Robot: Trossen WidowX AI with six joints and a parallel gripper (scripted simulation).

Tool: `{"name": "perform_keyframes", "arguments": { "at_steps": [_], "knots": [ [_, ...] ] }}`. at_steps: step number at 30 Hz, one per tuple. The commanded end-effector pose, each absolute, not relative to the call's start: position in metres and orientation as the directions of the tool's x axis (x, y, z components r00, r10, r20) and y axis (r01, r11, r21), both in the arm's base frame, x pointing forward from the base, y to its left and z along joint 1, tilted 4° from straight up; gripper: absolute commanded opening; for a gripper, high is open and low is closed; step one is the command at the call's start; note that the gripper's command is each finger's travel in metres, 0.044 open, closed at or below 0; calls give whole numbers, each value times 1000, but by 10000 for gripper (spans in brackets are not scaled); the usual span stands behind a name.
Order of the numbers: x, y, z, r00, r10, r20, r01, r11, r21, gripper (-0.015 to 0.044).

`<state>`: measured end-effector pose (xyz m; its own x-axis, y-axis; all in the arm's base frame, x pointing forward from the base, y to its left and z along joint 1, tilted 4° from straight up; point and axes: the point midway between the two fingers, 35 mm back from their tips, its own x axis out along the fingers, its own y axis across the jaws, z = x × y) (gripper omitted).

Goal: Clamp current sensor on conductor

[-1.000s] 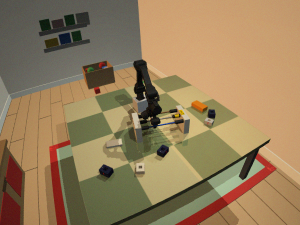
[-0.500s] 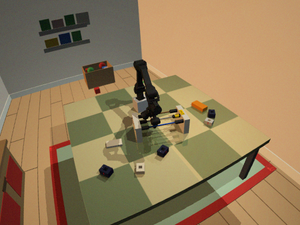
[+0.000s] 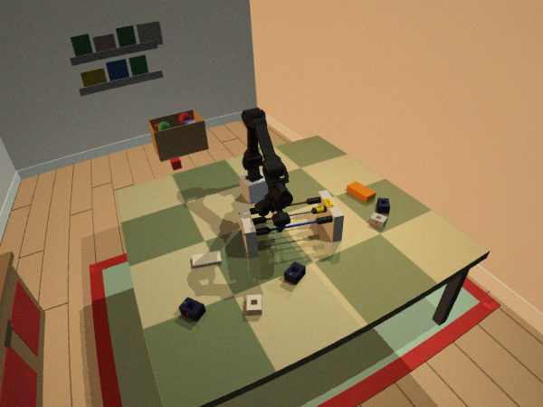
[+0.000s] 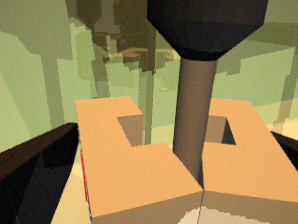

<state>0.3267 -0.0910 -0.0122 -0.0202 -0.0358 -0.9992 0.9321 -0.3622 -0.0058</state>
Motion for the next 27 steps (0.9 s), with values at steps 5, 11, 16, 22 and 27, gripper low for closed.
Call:
{"name": "perform_keyframes", "arguments": {
  "at_steps": [5,11,16,22,27],
  "knots": [
    [327,-91,-12,-21,-36,-999,932,-362,-6,0],
    [327,-91,-12,-21,-36,-999,932,-362,-6,0],
    [327,-91,-12,-21,-36,-999,932,-362,-6,0],
    [327,-91,-7,-22,-36,-999,932,-361,-8,0],
    [327,-91,1,-26,-36,-999,933,-360,-11,0]
  ]
}}
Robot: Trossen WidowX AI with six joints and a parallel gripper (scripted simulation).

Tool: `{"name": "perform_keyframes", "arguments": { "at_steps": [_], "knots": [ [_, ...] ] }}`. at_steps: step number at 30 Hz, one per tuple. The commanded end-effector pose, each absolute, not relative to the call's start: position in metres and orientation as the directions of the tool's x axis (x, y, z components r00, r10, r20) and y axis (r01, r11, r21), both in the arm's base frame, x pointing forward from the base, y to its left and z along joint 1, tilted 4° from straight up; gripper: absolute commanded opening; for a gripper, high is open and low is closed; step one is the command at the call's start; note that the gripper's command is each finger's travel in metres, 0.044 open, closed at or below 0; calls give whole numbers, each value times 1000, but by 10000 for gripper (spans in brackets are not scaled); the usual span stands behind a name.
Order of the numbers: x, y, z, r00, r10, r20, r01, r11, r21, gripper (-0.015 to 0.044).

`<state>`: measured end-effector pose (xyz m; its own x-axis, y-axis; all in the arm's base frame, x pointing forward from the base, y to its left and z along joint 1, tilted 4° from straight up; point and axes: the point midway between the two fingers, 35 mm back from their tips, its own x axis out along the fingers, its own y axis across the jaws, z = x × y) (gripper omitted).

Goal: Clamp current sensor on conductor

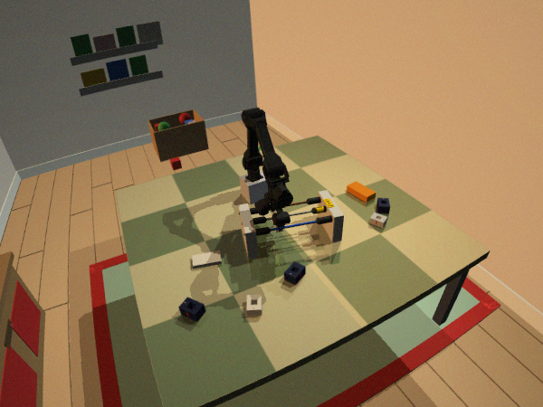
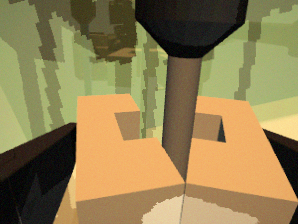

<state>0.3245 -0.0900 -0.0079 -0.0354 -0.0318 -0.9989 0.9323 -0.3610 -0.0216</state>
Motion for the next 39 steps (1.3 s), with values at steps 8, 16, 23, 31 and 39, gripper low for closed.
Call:
{"name": "perform_keyframes", "arguments": {
  "at_steps": [8,16,23,31,39],
  "knots": [
    [327,-90,7,-28,-36,-999,933,-359,-13,0],
    [327,-90,7,-28,-36,-999,933,-359,-13,0],
    [327,-90,7,-28,-36,-999,933,-359,-13,0],
    [327,-90,7,-28,-36,-999,933,-359,-13,0],
    [327,-90,7,-28,-36,-999,933,-359,-13,0]
  ]
}}
